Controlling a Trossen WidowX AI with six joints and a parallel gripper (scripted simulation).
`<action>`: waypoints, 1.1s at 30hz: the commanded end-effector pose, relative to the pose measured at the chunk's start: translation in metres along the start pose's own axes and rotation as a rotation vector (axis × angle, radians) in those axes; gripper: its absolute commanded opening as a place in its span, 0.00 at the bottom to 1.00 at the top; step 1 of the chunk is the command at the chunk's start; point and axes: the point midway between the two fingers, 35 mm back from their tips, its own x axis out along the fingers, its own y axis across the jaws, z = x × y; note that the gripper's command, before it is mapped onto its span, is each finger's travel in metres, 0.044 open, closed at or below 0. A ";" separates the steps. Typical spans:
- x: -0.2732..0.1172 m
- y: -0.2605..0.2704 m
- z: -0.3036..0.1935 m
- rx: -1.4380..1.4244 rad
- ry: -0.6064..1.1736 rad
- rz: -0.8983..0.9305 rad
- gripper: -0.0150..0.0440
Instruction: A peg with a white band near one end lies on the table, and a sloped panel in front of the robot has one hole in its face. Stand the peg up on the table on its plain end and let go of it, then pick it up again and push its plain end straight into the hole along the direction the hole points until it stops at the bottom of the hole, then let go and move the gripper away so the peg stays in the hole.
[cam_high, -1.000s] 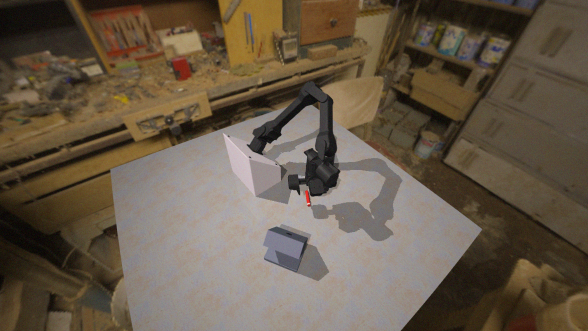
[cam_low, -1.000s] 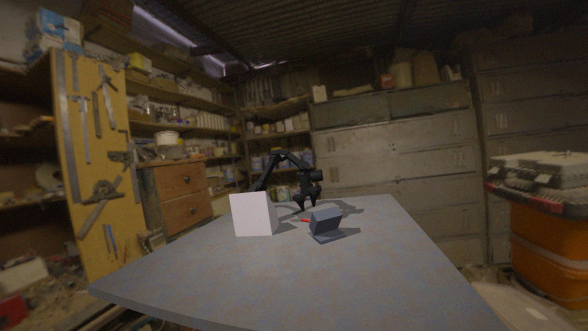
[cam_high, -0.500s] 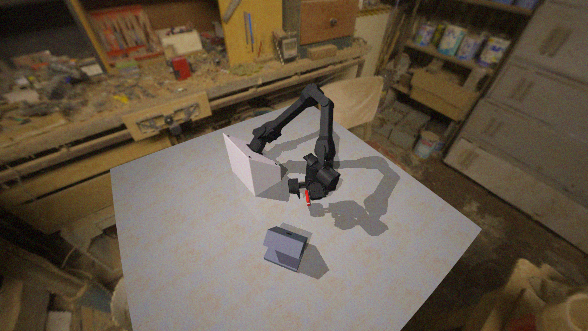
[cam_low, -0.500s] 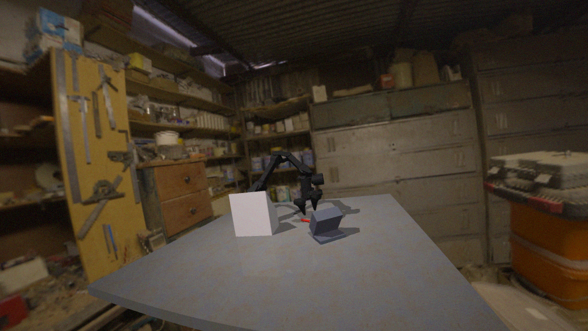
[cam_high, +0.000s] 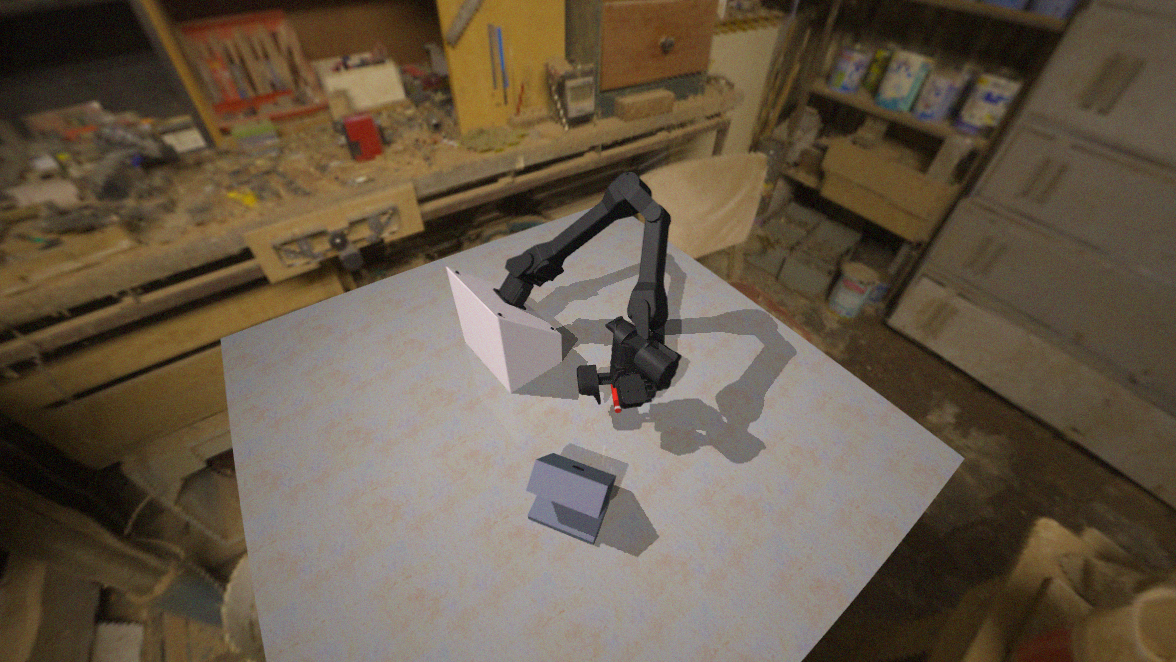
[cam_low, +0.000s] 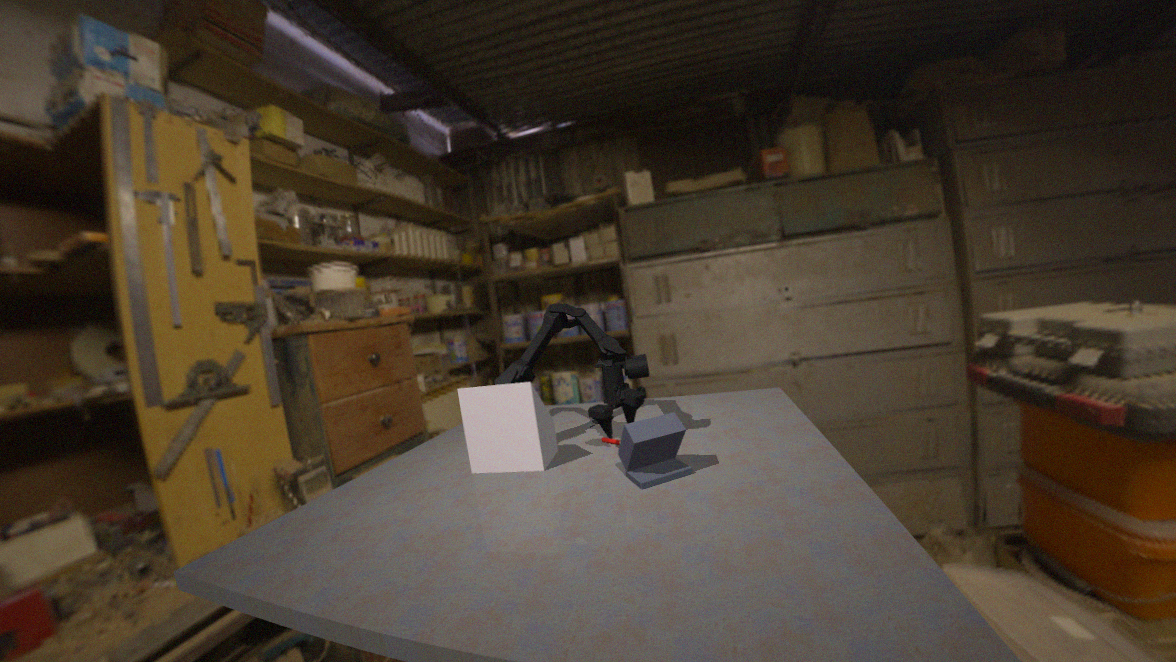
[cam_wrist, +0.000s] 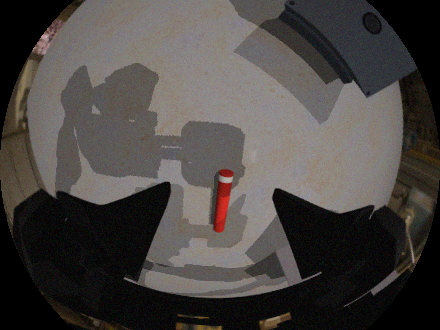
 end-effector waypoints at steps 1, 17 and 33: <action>0.010 -0.003 -0.003 0.014 0.017 -0.003 1.00; 0.029 -0.004 -0.005 0.013 0.019 0.001 0.91; 0.029 -0.004 -0.005 0.013 0.019 0.001 0.44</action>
